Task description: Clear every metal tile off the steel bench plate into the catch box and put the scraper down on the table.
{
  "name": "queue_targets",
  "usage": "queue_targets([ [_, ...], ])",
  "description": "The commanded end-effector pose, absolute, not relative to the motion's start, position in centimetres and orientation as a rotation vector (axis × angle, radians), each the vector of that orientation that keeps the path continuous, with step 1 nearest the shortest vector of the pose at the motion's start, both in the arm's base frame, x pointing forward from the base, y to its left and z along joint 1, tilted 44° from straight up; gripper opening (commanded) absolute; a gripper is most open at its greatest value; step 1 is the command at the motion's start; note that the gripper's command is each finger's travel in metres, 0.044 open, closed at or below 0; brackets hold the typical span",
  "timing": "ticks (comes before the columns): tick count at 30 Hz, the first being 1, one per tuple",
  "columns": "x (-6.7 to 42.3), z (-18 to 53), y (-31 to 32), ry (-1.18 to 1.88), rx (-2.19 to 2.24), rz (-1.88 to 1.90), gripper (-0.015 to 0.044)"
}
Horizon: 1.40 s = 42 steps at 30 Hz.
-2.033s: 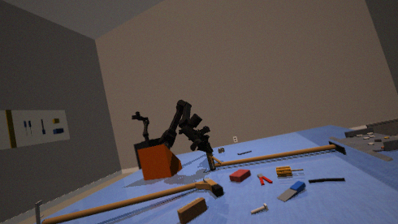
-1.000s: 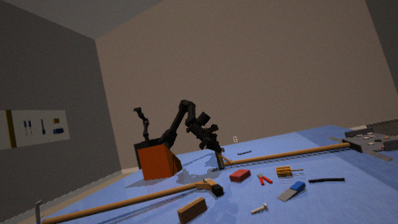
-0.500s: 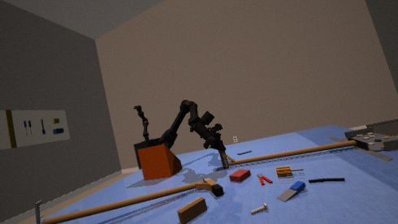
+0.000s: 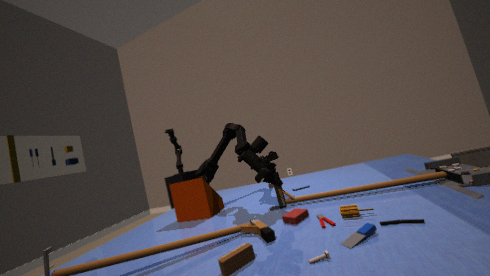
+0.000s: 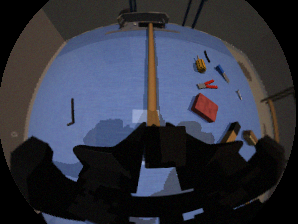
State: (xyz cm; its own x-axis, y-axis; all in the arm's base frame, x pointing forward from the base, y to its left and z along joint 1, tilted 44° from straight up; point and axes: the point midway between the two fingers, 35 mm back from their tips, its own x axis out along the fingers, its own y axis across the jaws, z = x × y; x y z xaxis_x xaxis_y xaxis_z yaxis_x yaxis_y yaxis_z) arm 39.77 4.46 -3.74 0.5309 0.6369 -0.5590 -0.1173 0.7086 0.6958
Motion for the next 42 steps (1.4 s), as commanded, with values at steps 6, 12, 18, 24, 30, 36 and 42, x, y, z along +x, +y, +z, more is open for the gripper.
queue_targets([
  [6,41.7,-3.8,4.2,0.897,0.645,0.486,0.0],
  [12,42.4,-3.8,4.2,0.897,0.645,0.486,0.0],
  [18,43.3,-3.8,4.3,0.896,0.645,0.486,0.0],
  [24,44.3,-3.8,4.3,0.896,0.645,0.486,0.0],
  [30,45.2,-3.8,4.4,0.895,0.644,0.486,0.0],
  [36,46.2,-3.7,4.5,0.895,0.644,0.486,0.0],
  [42,47.1,-3.7,4.6,0.894,0.644,0.486,0.0],
])
